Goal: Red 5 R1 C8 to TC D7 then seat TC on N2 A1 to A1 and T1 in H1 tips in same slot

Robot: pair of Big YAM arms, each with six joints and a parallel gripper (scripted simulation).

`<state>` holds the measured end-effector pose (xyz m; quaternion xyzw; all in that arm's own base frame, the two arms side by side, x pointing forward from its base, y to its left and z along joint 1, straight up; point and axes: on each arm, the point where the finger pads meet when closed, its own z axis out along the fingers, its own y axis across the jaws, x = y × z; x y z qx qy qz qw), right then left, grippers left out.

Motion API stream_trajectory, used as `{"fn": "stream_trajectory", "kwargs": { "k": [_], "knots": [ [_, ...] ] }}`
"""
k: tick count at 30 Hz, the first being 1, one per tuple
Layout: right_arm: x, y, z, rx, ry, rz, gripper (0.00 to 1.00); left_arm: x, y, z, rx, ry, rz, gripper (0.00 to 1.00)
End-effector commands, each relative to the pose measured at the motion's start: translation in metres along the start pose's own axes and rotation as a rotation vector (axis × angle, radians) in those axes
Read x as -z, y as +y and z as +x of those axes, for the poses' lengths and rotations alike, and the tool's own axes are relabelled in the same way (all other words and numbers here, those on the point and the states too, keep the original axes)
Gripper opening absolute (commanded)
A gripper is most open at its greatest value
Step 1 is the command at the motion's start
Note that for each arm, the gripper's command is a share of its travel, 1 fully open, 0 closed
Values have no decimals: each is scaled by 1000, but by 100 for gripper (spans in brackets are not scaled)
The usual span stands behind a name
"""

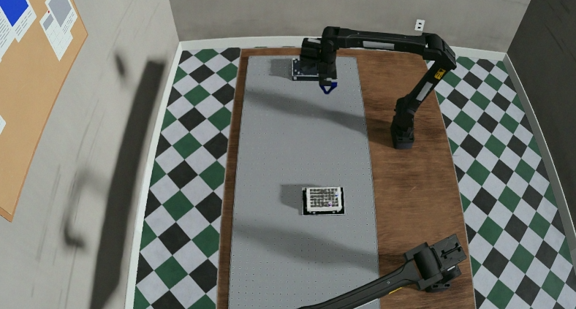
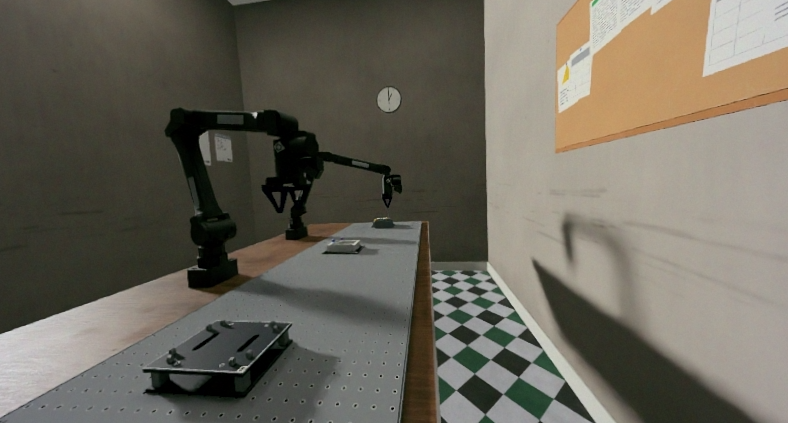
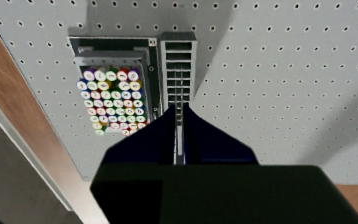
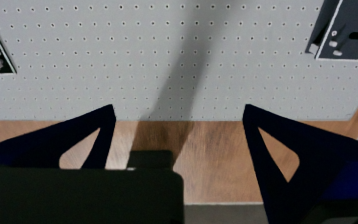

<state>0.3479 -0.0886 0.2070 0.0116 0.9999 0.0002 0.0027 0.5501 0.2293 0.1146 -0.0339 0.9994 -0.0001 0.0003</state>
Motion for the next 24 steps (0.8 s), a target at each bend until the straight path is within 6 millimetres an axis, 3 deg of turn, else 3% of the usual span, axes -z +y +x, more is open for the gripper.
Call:
{"fn": "stream_trajectory", "kwargs": {
  "k": [1, 5, 11, 12, 15, 24],
  "knots": [
    [11, -2, -9, -2, -30, 8, 100, 33, -1, -16, -10, -56, -20, 7],
    [11, -2, -9, -2, -30, 8, 100, 22, -2, -12, -10, -31, -11, 7],
    [11, -2, -9, -2, -30, 8, 100, 39, 0, -17, -10, -61, -21, 7],
    [11, -2, -9, -2, -30, 8, 100, 23, -3, -8, -10, -24, -9, 7],
    [11, -2, -9, -2, -30, 8, 100, 30, 0, -16, -10, -41, -14, 7],
    [11, -2, -9, -2, -30, 8, 100, 41, -1, -13, -10, -45, -16, 7]
  ]
}}
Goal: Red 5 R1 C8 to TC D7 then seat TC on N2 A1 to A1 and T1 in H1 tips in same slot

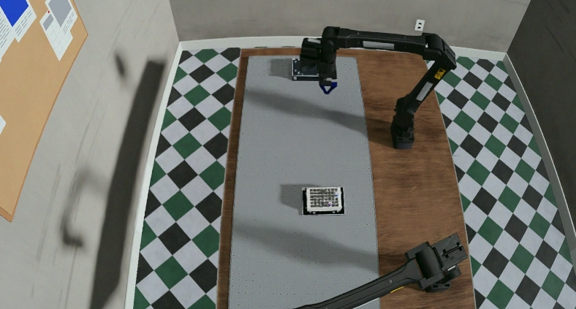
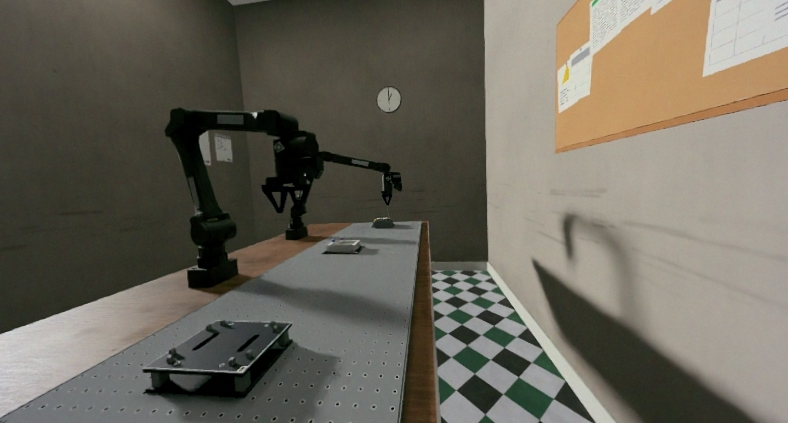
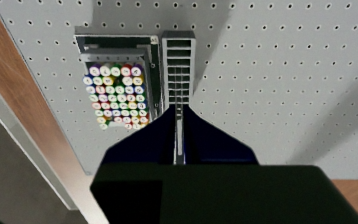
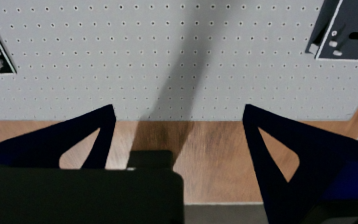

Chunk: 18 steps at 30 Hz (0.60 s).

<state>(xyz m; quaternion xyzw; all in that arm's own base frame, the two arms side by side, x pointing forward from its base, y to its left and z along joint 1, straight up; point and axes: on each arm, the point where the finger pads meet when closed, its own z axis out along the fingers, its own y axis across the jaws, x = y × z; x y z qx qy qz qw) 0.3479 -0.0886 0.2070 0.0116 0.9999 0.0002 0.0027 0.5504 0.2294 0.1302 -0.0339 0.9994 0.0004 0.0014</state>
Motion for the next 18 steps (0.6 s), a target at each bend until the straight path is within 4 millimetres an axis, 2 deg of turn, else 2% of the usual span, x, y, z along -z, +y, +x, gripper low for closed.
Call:
{"fn": "stream_trajectory", "kwargs": {
  "k": [1, 2, 9, 10, 12, 17, 18],
  "knots": [
    [11, -2, -9, -2, -30, 8, 100, 27, -1, -14, -10, -45, -16, 7],
    [11, -2, -9, -2, -30, 8, 100, 17, 2, -9, -2, -35, -12, 7],
    [11, -2, -9, -2, -30, 8, 100, 17, 2, -9, -2, -35, -12, 7],
    [11, -2, -9, -2, -30, 8, 100, 15, 15, -13, 47, -28, -10, 7],
    [11, -2, -9, -2, -30, 8, 100, 19, 13, 12, 100, -11, -5, 7],
    [11, -2, -9, -2, -30, 8, 100, 19, 26, 25, 233, -16, -7, 7],
    [11, -2, -9, -2, -30, 8, 100, 10, 29, 28, 260, 2, -2, 7]
  ]
}}
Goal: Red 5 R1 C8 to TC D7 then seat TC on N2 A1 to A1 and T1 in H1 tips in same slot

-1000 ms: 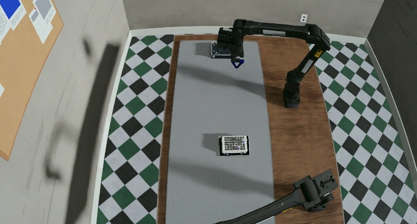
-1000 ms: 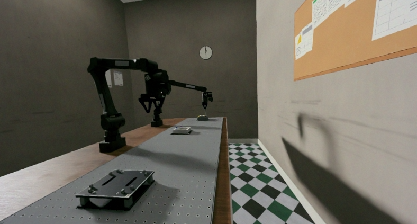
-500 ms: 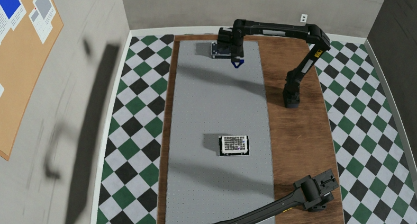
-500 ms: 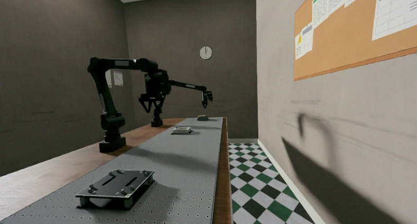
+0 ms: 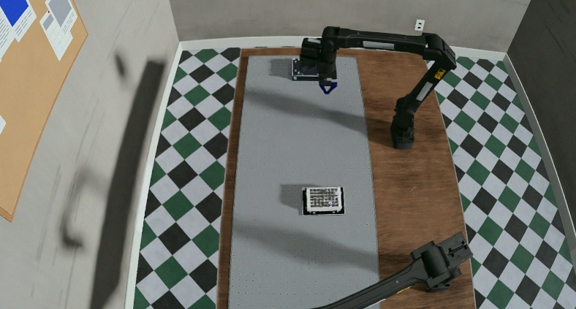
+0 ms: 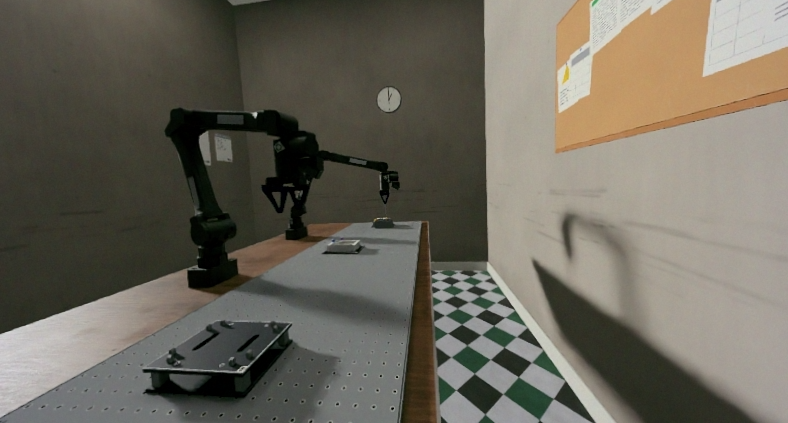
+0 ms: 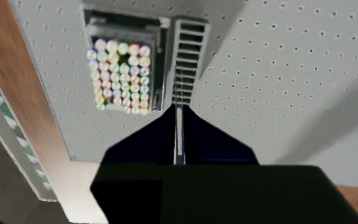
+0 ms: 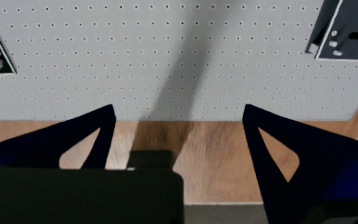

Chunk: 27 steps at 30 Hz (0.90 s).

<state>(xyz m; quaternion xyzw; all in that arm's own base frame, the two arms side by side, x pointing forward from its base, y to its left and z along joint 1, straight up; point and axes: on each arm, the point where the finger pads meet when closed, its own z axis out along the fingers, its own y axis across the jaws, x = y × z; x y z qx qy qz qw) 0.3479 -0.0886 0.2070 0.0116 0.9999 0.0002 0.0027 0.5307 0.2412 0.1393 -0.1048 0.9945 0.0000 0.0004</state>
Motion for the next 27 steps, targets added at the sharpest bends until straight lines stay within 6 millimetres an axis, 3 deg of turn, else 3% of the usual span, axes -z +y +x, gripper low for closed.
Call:
{"fn": "stream_trajectory", "kwargs": {
  "k": [1, 3, 4, 6, 13, 16, 22, 27],
  "knots": [
    [11, -2, -9, -2, -30, 8, 100, -5, 20, 9, 145, 12, 0, 7],
    [11, -2, -9, -2, -30, 8, 100, -5, 20, 9, 145, 12, 0, 7],
    [11, -2, -9, -2, -30, 8, 100, -14, 23, 12, 171, 30, 4, 7],
    [11, -2, -9, -2, -30, 8, 100, 11, 28, 17, 225, -15, -3, 7],
    [11, -2, -9, -2, -30, 8, 100, 12, 49, 35, 411, -19, -2, 7],
    [11, -2, -9, -2, -30, 8, 100, -4, 57, 43, 491, 17, 3, 7],
    [11, -2, -9, -2, -30, 8, 100, 13, 69, 54, 598, -14, 3, 7],
    [11, -2, -9, -2, -30, 8, 100, 14, 83, 68, 663, -13, 4, 7]
  ]
}}
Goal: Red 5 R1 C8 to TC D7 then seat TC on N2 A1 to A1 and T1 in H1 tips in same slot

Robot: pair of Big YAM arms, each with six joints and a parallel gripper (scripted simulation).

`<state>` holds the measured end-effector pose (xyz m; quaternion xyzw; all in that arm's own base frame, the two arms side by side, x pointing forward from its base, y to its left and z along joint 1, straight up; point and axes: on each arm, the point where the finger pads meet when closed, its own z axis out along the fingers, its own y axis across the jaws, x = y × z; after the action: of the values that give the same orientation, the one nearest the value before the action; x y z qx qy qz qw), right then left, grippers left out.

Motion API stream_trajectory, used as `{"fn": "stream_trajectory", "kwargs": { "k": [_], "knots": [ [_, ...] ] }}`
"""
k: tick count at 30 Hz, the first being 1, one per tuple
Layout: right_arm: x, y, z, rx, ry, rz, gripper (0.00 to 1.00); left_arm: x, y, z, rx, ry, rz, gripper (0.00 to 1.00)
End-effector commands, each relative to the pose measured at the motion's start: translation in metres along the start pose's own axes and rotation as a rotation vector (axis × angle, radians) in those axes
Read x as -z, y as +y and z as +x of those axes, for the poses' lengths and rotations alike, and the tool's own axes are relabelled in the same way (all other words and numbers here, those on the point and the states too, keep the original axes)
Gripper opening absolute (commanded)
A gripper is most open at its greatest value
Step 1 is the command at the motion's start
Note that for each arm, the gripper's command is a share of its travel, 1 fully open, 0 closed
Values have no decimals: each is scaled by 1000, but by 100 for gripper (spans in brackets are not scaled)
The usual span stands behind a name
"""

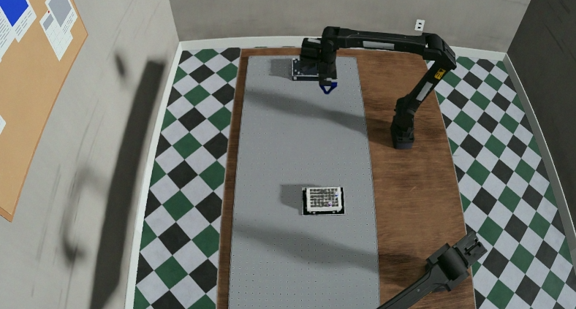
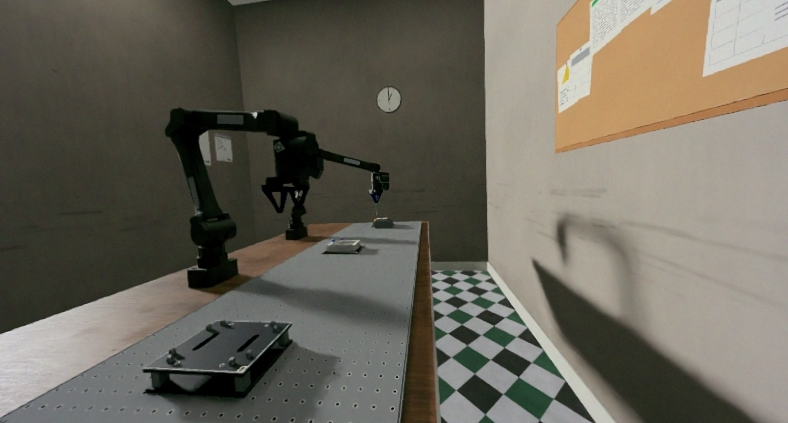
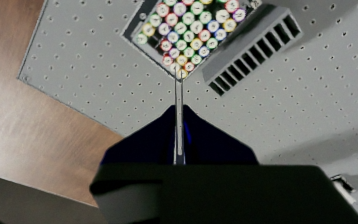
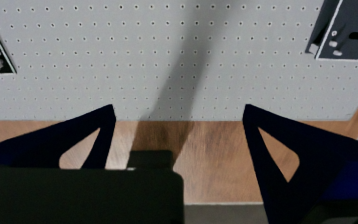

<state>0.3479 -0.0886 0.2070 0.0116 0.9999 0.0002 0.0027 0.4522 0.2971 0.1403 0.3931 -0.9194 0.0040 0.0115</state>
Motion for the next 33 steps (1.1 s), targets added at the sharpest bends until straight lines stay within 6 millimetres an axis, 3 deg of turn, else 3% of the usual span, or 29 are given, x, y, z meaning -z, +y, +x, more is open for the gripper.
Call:
{"fn": "stream_trajectory", "kwargs": {
  "k": [1, 3, 10, 12, 33],
  "knots": [
    [11, -2, -9, -2, -30, 8, 100, 13, 17, -3, 65, -35, 11, 7],
    [11, -2, -9, -2, -30, 8, 100, -9, 21, -2, 65, 13, 2, 7],
    [11, -2, -9, -2, -30, 8, 100, -3, 7, -3, 40, 6, 7, 7],
    [11, -2, -9, -2, -30, 8, 100, 10, 10, -4, 45, -21, 11, 7],
    [11, -2, -9, -2, -30, 8, 100, 3, 15, -2, 53, -5, 10, 7]
  ]
}}
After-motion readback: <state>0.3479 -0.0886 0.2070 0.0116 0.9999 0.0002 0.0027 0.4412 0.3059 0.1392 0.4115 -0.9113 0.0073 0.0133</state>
